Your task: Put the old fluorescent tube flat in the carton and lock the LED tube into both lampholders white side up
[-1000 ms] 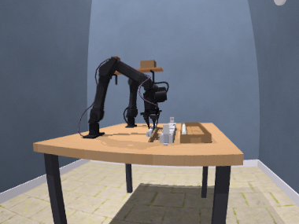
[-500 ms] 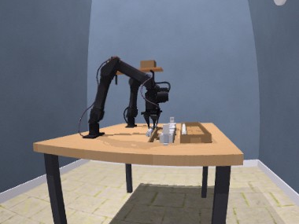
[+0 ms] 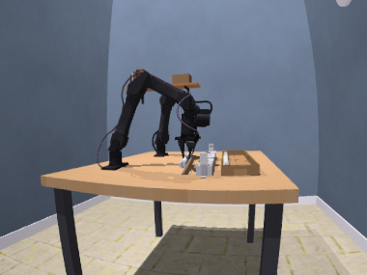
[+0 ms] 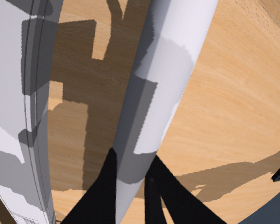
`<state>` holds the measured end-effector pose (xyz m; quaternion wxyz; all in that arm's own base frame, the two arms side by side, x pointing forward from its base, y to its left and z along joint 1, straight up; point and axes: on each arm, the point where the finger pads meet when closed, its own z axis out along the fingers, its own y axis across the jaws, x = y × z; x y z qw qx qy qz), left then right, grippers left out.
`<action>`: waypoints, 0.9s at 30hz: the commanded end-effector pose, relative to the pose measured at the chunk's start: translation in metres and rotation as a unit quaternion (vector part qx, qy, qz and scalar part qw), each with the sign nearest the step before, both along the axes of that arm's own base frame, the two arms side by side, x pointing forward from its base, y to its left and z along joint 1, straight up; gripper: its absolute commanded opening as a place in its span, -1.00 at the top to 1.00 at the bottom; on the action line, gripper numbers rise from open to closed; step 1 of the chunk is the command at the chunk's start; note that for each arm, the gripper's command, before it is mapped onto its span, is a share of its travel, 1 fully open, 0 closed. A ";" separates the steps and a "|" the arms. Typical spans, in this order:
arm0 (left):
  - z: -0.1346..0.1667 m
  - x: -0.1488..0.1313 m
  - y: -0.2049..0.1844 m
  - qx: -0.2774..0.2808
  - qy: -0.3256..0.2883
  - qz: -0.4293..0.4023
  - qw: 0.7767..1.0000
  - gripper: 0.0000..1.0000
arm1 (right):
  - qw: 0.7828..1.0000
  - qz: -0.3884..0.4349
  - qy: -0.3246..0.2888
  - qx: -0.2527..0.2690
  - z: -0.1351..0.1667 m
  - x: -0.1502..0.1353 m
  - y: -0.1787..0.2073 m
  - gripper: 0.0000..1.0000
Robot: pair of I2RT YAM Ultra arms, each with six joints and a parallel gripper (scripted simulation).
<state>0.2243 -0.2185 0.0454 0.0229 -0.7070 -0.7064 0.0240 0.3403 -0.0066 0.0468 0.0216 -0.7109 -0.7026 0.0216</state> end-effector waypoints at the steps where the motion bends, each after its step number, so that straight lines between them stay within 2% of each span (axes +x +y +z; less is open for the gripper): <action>1: 0.007 -0.001 -0.005 -0.011 0.022 -0.006 1.000 0.78 | 1.000 0.000 0.006 -0.005 0.007 0.004 0.003 0.78; 7: 0.007 -0.001 -0.007 -0.011 0.021 -0.008 1.000 0.78 | 1.000 0.001 -0.002 -0.005 0.010 0.008 0.004 0.78; 9: 0.020 0.003 -0.010 -0.028 0.004 -0.007 1.000 0.78 | 1.000 0.001 -0.013 0.002 0.017 0.010 0.007 0.78; 12: 0.020 0.004 -0.009 -0.028 0.004 -0.005 1.000 0.78 | 1.000 0.000 -0.027 0.002 0.020 0.015 0.006 0.78; 14: 0.008 0.003 -0.008 -0.016 0.021 -0.004 1.000 0.78 | 1.000 -0.002 0.007 0.006 0.004 0.008 0.007 0.78; 24: 0.010 0.002 -0.008 -0.018 0.024 -0.006 1.000 0.78 | 1.000 -0.002 0.004 0.003 0.012 0.008 0.006 0.78; 27: 0.006 -0.001 -0.005 -0.012 0.042 -0.005 0.999 0.78 | 1.000 -0.002 0.028 0.000 0.004 0.004 0.004 0.78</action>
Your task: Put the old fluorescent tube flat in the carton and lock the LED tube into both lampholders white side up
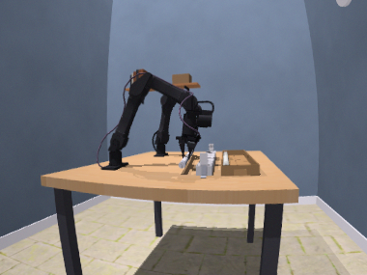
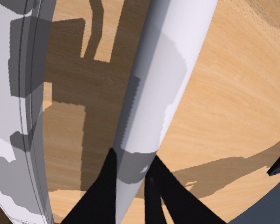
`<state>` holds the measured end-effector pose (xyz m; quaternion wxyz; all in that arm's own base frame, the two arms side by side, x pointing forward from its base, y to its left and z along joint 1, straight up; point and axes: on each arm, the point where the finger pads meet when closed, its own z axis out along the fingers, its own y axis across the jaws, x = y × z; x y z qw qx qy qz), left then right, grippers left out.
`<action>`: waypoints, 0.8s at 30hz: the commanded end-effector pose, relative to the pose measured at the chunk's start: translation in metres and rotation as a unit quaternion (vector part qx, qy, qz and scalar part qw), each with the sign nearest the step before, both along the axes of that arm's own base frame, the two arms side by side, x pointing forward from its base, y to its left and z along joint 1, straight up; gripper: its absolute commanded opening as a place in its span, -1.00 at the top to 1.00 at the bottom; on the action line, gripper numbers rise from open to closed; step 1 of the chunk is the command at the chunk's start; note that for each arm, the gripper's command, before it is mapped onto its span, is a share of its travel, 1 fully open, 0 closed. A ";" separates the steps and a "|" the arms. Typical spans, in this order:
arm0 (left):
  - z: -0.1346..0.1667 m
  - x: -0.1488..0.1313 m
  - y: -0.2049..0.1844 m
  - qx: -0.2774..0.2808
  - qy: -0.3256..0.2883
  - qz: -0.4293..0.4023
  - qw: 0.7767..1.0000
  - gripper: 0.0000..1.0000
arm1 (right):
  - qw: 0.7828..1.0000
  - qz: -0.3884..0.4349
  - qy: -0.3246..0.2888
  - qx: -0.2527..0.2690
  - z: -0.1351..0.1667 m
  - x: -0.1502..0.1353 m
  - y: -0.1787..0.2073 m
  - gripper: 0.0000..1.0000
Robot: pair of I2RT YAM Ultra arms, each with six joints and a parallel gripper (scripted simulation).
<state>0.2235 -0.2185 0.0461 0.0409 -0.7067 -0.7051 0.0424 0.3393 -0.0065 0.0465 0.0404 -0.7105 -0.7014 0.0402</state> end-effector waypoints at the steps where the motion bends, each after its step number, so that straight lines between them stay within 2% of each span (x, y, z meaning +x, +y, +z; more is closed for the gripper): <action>1: 0.005 0.000 -0.005 -0.012 0.019 -0.004 1.000 0.78 | 1.000 -0.001 0.001 0.000 0.007 0.005 0.004 0.78; 11: 0.007 -0.001 -0.005 -0.012 0.052 -0.005 0.999 0.78 | 0.999 0.000 0.037 -0.004 0.006 0.003 0.003 0.78; 12: 0.006 0.003 -0.007 -0.015 0.040 -0.004 0.999 0.78 | 1.000 0.000 0.016 -0.003 0.011 0.010 0.004 0.78; 14: 0.006 0.003 -0.007 -0.015 0.040 -0.004 0.999 0.78 | 1.000 0.000 0.016 -0.003 0.011 0.010 0.004 0.78; 15: 0.007 -0.001 -0.005 -0.013 0.055 -0.005 0.998 0.78 | 0.999 -0.004 0.041 -0.002 0.006 0.004 0.001 0.78; 16: 0.012 -0.001 -0.010 -0.019 0.039 -0.011 0.999 0.78 | 1.000 0.000 0.014 -0.004 0.013 0.011 0.004 0.78; 18: 0.018 0.001 -0.013 -0.026 0.031 -0.012 0.999 0.78 | 1.000 0.000 -0.001 -0.003 0.023 0.013 0.004 0.78; 21: 0.007 0.001 -0.009 -0.016 0.047 -0.007 0.999 0.78 | 0.999 0.001 0.034 0.000 0.003 0.008 0.006 0.78; 24: 0.006 0.002 -0.005 -0.014 0.052 -0.002 0.999 0.78 | 0.999 0.001 0.033 0.000 0.007 0.008 0.006 0.78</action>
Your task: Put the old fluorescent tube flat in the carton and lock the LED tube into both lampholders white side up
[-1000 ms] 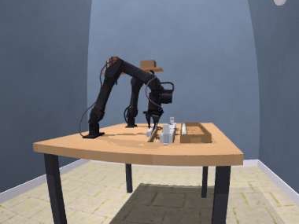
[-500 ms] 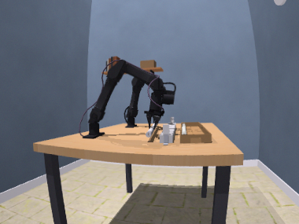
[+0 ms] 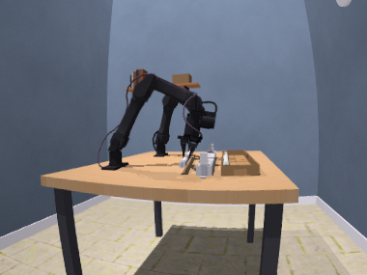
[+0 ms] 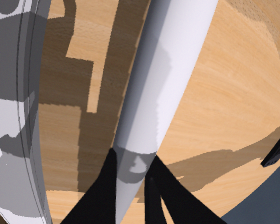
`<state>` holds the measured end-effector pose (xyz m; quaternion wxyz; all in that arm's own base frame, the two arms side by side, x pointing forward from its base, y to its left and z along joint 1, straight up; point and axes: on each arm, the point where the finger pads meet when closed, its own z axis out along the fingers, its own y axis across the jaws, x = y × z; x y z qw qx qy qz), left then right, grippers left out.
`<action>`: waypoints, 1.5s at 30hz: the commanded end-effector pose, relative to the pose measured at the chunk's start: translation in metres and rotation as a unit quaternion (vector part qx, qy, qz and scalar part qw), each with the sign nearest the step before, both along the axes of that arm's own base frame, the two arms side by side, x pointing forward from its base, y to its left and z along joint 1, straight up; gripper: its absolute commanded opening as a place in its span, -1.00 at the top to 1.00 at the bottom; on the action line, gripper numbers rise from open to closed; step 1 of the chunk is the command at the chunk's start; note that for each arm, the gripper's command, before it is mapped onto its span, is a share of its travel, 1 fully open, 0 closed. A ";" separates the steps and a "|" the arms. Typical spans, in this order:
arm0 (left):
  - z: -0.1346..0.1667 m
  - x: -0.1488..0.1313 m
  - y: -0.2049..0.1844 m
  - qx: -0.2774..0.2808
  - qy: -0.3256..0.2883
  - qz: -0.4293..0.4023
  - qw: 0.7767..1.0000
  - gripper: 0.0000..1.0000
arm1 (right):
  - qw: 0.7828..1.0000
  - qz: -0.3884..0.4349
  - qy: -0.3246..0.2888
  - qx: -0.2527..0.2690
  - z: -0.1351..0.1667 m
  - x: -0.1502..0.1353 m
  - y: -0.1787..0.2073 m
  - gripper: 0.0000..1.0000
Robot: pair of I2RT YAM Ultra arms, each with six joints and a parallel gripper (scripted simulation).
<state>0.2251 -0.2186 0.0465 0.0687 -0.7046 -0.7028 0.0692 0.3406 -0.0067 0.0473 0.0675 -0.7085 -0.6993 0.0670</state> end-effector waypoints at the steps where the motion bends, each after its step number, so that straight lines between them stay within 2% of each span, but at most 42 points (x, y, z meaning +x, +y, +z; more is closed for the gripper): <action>1: 0.008 0.002 -0.007 -0.018 0.011 -0.003 1.000 0.78 | 1.000 0.002 -0.004 0.000 0.006 0.006 0.006 0.78; 7: 0.007 0.001 -0.006 -0.017 0.014 -0.002 1.000 0.78 | 1.000 -0.005 -0.009 0.000 0.010 0.007 0.002 0.78; 8: 0.005 -0.002 -0.006 -0.014 0.025 -0.005 1.000 0.78 | 1.000 -0.006 0.011 -0.001 0.004 0.004 0.001 0.78; 20: 0.007 -0.002 -0.005 -0.015 0.063 -0.004 0.998 0.78 | 0.999 -0.010 0.049 -0.001 0.005 0.002 -0.002 0.78; 24: 0.005 0.002 -0.008 -0.017 0.055 -0.005 0.998 0.78 | 0.999 -0.010 0.033 -0.001 0.009 0.008 -0.002 0.78; 25: 0.008 -0.001 -0.006 -0.017 0.066 -0.005 0.998 0.78 | 0.998 -0.009 0.054 0.001 0.005 0.003 0.000 0.78; 26: 0.012 0.000 -0.009 -0.023 0.052 -0.007 0.998 0.78 | 1.000 -0.011 0.026 0.002 0.015 0.009 -0.001 0.78; 28: 0.018 0.003 -0.010 -0.029 0.044 -0.006 0.999 0.78 | 1.000 -0.011 0.014 0.002 0.022 0.012 -0.001 0.78; 33: 0.015 0.005 -0.010 -0.030 0.046 -0.003 0.999 0.78 | 1.000 -0.012 0.020 0.004 0.019 0.010 -0.001 0.78; 35: 0.007 0.001 -0.009 -0.020 0.060 -0.005 0.998 0.78 | 0.999 -0.012 0.046 0.004 0.004 0.007 -0.001 0.78; 41: 0.011 0.002 -0.011 -0.025 0.055 -0.007 0.998 0.78 | 0.999 -0.013 0.037 0.004 0.011 0.008 -0.001 0.78; 45: 0.005 0.000 -0.006 -0.017 0.076 -0.001 0.997 0.78 | 0.998 -0.013 0.061 0.005 0.004 0.004 -0.001 0.78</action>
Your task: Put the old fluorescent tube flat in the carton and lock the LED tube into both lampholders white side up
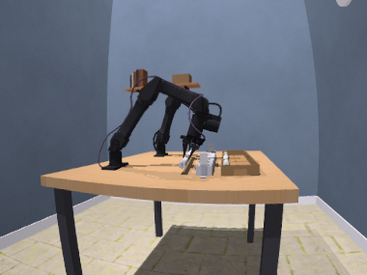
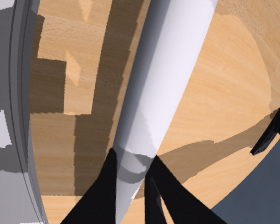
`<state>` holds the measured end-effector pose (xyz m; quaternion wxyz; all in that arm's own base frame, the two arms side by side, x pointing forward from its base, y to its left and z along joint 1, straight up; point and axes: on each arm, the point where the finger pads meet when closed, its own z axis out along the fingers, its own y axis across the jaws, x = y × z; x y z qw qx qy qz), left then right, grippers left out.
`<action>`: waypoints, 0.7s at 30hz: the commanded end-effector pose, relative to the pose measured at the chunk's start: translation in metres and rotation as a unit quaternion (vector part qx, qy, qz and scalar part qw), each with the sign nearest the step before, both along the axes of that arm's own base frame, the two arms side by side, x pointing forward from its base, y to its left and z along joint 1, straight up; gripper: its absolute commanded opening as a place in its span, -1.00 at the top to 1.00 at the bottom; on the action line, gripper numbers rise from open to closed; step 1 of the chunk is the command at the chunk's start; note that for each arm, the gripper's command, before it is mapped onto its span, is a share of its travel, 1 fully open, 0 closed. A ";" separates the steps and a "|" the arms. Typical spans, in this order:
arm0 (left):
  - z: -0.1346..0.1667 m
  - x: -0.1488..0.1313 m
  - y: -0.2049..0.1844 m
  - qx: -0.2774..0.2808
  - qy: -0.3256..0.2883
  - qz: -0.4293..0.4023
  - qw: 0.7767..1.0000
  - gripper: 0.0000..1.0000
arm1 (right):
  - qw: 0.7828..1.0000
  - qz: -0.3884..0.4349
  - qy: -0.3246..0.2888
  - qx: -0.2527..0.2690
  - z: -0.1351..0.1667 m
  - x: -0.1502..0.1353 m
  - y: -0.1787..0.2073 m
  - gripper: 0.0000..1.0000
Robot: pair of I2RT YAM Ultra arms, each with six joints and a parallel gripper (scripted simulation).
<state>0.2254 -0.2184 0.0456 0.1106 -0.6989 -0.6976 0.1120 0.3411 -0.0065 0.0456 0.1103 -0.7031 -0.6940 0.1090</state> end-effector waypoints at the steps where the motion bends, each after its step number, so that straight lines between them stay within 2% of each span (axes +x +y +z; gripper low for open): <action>1: 0.006 -0.001 -0.006 -0.016 0.018 -0.002 1.000 0.78 | 1.000 -0.014 0.000 0.003 0.008 0.003 -0.002 0.78; 8: 0.007 -0.001 -0.008 -0.017 0.023 -0.005 1.000 0.78 | 1.000 -0.015 0.006 0.003 0.008 0.005 -0.002 0.78; 15: 0.010 0.005 -0.012 -0.027 0.009 -0.005 1.000 0.78 | 1.000 -0.008 -0.014 0.003 0.018 0.010 0.003 0.78; 16: -0.004 0.002 -0.010 -0.021 0.017 -0.004 1.000 0.78 | 1.000 -0.008 -0.016 0.004 0.009 0.014 0.003 0.78; 17: -0.007 -0.005 -0.004 -0.015 0.025 -0.004 1.000 0.78 | 1.000 -0.007 -0.007 0.004 0.004 0.011 0.004 0.78; 18: -0.007 0.000 -0.008 -0.018 0.021 -0.004 1.000 0.78 | 1.000 -0.008 0.017 0.005 -0.007 -0.001 0.004 0.78; 21: 0.000 0.002 -0.009 -0.027 0.009 -0.004 1.000 0.78 | 1.000 -0.007 0.003 0.004 -0.001 0.001 0.004 0.78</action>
